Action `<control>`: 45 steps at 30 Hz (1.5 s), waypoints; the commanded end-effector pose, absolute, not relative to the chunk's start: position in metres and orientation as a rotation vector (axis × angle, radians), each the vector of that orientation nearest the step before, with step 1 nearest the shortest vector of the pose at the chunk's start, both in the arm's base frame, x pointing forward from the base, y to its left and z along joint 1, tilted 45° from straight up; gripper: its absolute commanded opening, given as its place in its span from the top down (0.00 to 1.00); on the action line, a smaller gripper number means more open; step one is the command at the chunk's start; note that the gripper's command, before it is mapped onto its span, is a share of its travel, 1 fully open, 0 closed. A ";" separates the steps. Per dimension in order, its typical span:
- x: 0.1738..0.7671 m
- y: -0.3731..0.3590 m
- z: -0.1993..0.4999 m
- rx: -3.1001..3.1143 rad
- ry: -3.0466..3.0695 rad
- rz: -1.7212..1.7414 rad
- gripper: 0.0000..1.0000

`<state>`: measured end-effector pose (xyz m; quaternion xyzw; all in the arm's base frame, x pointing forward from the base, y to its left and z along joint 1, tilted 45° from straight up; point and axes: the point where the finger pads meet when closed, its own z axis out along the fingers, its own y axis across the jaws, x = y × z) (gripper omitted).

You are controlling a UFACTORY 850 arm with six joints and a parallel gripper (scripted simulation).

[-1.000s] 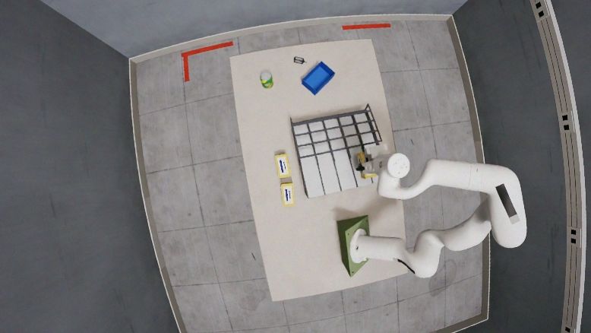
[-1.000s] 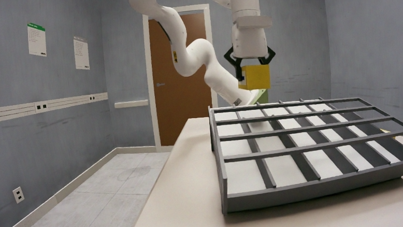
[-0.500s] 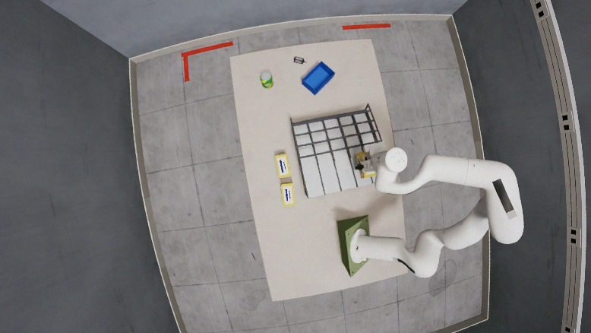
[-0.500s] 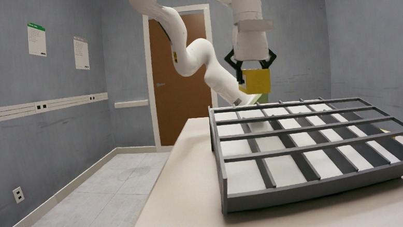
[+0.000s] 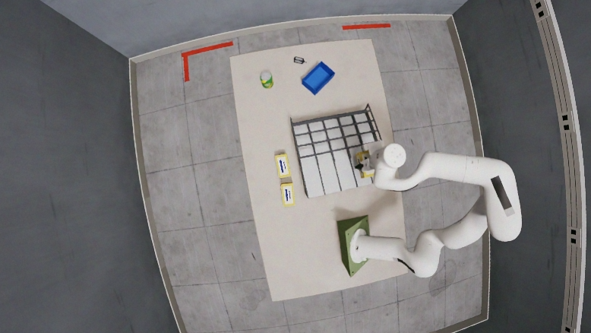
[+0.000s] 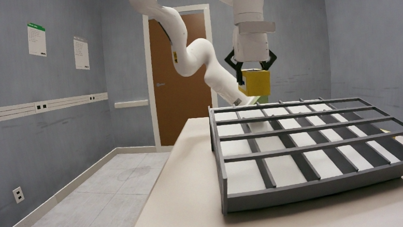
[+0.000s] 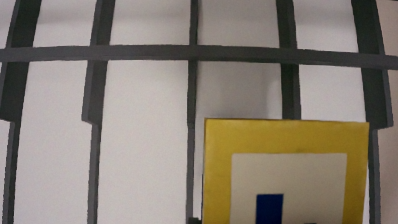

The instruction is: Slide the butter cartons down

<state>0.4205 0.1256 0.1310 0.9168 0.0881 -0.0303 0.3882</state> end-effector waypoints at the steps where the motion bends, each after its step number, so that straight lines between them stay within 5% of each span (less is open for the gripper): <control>1: 0.421 0.127 0.131 2.326 0.184 -0.166 1.00; 45: 0.417 0.104 0.111 2.311 0.135 -0.281 1.00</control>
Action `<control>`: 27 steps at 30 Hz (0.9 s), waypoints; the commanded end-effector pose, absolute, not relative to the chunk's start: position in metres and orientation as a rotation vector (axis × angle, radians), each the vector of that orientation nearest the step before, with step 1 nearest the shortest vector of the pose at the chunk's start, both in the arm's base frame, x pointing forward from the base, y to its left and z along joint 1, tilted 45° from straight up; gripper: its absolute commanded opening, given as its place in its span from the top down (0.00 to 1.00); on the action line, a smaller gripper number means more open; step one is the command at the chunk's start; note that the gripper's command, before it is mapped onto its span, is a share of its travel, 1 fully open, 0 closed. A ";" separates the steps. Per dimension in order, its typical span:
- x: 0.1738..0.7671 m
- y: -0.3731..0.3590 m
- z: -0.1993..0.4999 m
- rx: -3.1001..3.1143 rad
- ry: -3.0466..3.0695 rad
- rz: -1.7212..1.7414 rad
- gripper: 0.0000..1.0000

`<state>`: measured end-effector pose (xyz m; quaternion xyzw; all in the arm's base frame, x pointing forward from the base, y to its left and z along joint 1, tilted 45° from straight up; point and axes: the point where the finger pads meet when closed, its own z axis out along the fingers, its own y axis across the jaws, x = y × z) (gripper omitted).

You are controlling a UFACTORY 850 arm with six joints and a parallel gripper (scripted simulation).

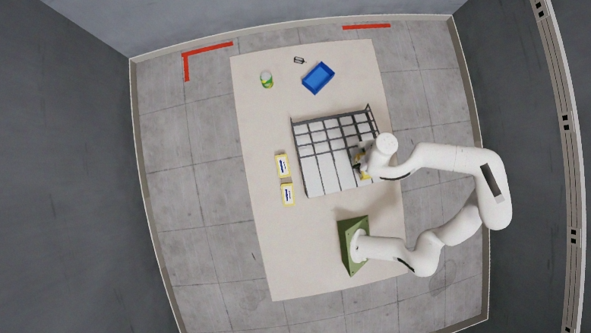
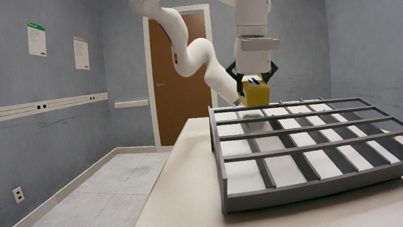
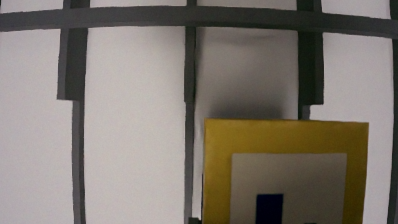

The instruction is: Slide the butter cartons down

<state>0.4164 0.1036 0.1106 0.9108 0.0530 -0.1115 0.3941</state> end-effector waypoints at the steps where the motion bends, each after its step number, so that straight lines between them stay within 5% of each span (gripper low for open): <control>1: 0.417 0.104 0.111 2.311 0.135 -0.281 1.00; 27: 0.413 0.090 0.097 2.311 0.135 -0.281 1.00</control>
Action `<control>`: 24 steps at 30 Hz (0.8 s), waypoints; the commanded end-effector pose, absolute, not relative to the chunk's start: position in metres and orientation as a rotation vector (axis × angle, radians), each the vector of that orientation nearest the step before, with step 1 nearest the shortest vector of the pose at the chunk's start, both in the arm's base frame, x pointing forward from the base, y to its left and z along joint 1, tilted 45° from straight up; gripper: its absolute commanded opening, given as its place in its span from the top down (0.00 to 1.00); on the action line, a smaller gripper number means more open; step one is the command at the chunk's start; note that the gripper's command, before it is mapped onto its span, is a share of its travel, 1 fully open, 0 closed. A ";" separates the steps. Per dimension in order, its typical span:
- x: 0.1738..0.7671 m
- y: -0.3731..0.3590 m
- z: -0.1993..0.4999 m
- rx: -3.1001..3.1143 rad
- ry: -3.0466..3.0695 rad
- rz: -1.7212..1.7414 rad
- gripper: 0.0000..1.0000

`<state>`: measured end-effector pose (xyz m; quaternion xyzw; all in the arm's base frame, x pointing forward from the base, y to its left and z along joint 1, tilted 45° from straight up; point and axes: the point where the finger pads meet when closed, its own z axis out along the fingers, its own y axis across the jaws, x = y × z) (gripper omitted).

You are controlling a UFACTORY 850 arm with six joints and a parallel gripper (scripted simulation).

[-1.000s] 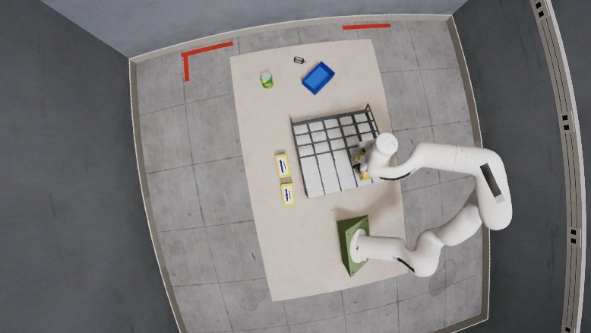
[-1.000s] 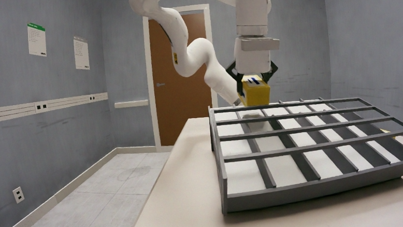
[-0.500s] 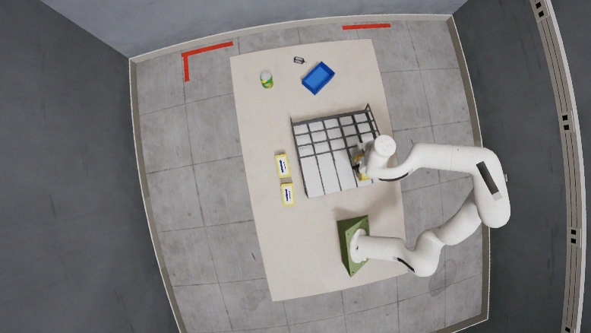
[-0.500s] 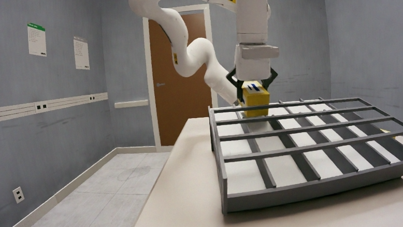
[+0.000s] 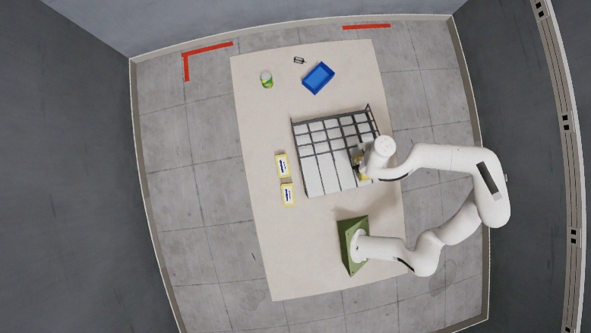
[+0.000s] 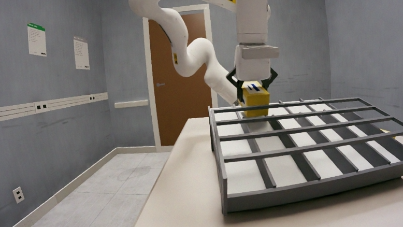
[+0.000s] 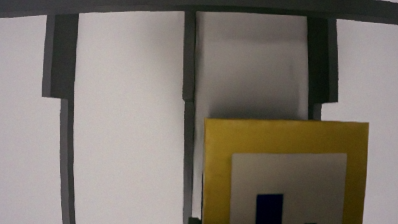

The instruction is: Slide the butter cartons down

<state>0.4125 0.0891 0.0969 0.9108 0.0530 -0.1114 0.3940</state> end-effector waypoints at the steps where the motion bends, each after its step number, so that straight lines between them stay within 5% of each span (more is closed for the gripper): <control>1: 0.413 0.090 0.097 2.311 0.135 -0.281 1.00; 24: 0.413 0.088 0.095 2.311 0.135 -0.281 1.00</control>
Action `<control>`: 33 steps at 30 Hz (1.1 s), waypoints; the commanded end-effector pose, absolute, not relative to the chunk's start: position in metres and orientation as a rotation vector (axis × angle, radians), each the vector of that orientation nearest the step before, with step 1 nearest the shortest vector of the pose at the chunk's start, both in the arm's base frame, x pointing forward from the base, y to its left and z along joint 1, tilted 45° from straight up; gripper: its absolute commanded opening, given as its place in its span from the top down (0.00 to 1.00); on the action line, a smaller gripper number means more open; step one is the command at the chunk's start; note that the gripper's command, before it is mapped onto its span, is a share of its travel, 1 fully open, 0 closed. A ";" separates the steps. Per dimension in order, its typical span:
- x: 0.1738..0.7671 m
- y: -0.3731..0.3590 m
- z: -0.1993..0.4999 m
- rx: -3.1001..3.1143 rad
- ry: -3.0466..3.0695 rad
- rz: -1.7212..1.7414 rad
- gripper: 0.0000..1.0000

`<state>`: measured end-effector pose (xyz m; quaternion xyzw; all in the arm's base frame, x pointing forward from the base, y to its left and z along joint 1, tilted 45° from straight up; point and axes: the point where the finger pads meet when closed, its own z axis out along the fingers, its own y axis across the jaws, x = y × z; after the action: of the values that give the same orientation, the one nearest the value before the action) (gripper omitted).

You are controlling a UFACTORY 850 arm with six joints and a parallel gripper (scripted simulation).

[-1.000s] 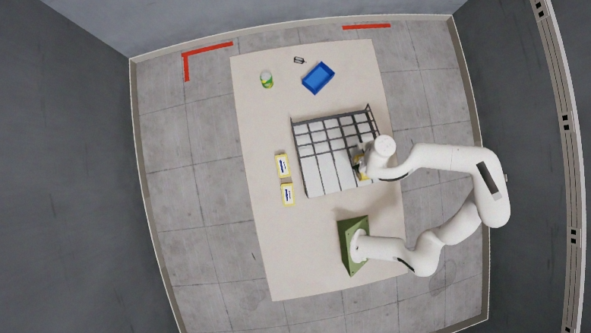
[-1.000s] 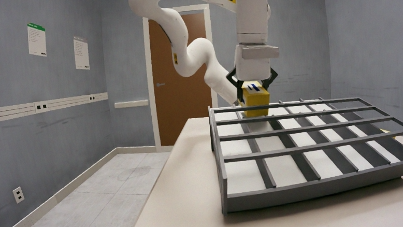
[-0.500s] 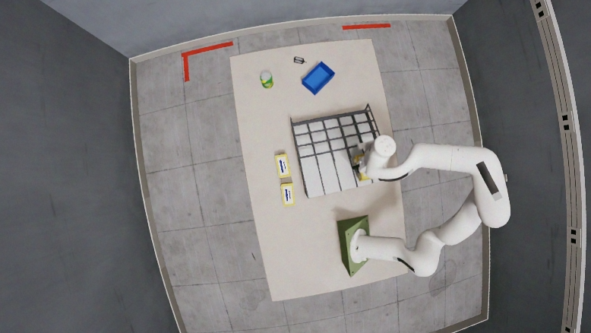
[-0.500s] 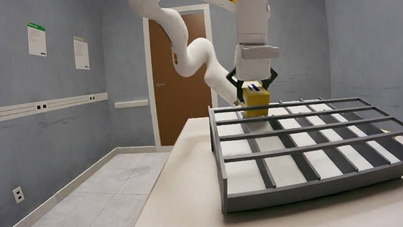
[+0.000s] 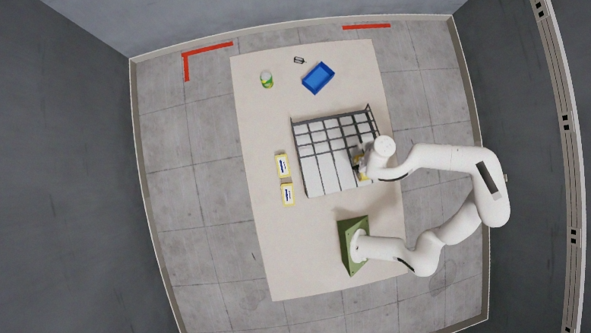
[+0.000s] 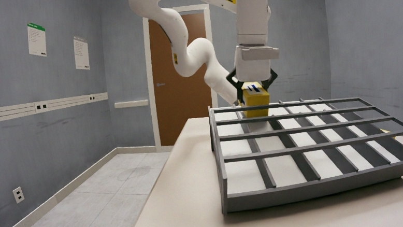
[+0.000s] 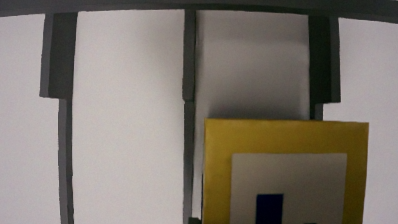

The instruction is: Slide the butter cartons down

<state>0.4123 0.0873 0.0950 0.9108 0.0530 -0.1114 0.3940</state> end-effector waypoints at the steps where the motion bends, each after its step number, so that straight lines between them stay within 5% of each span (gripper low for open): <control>1: 0.413 0.088 0.095 2.311 0.135 -0.281 1.00; 33: 0.412 0.085 0.092 2.311 0.135 -0.281 1.00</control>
<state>0.4116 0.0841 0.0920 0.9108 0.0530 -0.1113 0.3940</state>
